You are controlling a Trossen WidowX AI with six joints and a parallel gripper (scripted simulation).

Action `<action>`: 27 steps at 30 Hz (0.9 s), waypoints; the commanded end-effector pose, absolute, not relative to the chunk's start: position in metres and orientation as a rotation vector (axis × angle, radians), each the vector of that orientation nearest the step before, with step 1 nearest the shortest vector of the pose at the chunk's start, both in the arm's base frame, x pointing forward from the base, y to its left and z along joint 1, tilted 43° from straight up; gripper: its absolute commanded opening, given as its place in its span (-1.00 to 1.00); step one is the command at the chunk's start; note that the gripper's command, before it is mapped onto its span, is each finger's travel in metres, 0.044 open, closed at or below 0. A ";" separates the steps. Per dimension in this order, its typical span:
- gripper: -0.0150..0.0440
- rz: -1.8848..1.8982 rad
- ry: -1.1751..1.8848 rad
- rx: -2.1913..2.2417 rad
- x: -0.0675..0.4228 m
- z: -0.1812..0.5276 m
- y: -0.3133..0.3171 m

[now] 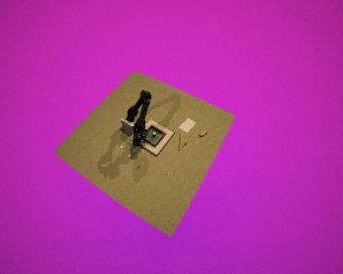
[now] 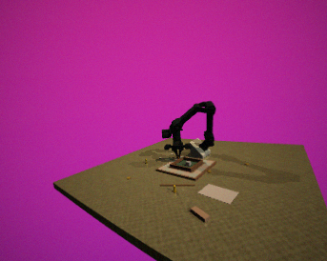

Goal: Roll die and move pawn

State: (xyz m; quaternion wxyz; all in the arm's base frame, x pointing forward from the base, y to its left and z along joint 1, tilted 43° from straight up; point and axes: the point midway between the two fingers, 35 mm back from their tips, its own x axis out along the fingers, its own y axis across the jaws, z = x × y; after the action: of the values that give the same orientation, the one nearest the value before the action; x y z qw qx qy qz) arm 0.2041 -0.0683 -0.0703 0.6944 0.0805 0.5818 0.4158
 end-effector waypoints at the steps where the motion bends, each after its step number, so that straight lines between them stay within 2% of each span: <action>1: -0.49 0.925 1.294 0.184 0.205 -0.070 -0.068; 27: -0.49 0.923 1.298 0.183 0.211 0.024 -0.153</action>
State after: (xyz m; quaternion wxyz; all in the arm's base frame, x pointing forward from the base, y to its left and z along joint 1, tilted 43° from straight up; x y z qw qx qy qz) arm 0.2131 -0.1454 0.0125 0.6962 0.0853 0.5807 0.4133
